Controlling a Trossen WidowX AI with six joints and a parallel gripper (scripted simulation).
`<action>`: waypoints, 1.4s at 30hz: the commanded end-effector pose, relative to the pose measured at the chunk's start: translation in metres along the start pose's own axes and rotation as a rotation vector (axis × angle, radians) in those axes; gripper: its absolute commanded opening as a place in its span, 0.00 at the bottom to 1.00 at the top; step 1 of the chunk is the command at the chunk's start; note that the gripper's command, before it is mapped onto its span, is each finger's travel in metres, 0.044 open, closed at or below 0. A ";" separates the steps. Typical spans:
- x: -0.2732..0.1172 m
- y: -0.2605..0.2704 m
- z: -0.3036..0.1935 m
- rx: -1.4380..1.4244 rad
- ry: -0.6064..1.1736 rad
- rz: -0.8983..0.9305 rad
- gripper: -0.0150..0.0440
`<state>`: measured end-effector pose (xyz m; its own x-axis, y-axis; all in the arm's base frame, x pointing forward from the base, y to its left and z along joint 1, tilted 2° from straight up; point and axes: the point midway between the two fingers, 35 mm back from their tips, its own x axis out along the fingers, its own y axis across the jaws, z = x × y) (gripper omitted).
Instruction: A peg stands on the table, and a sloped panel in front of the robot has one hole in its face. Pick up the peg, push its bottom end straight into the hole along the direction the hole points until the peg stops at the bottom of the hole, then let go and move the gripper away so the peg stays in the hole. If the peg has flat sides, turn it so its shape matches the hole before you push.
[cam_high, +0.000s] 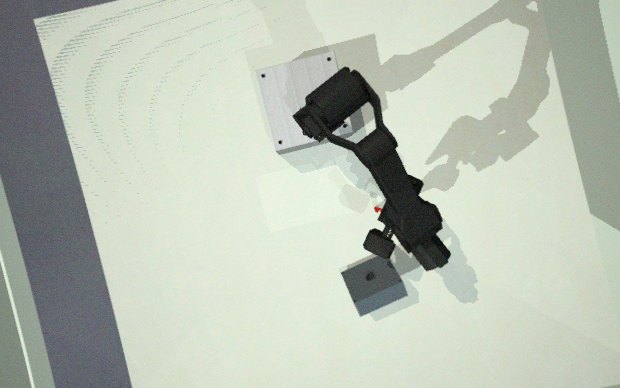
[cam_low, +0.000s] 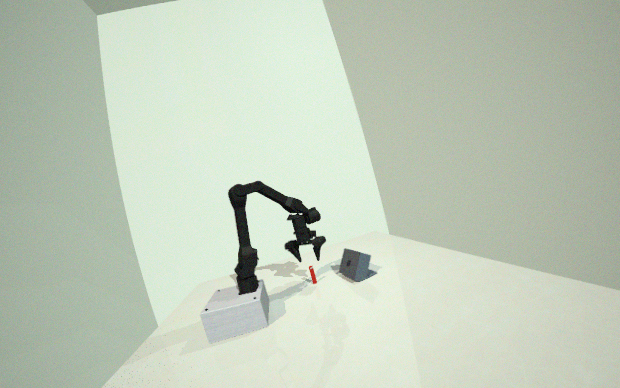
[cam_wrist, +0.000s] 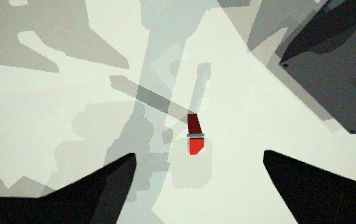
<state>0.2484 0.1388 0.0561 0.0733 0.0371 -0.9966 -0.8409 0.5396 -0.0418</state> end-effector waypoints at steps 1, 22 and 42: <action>0.007 0.001 -0.002 -0.005 0.013 0.003 1.00; 0.042 0.000 -0.001 -0.005 0.013 0.003 1.00; 0.065 0.001 -0.003 -0.005 0.014 0.003 1.00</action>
<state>0.2534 0.1406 -0.0047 0.0735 0.0369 -0.9966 -0.8417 0.5383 -0.0421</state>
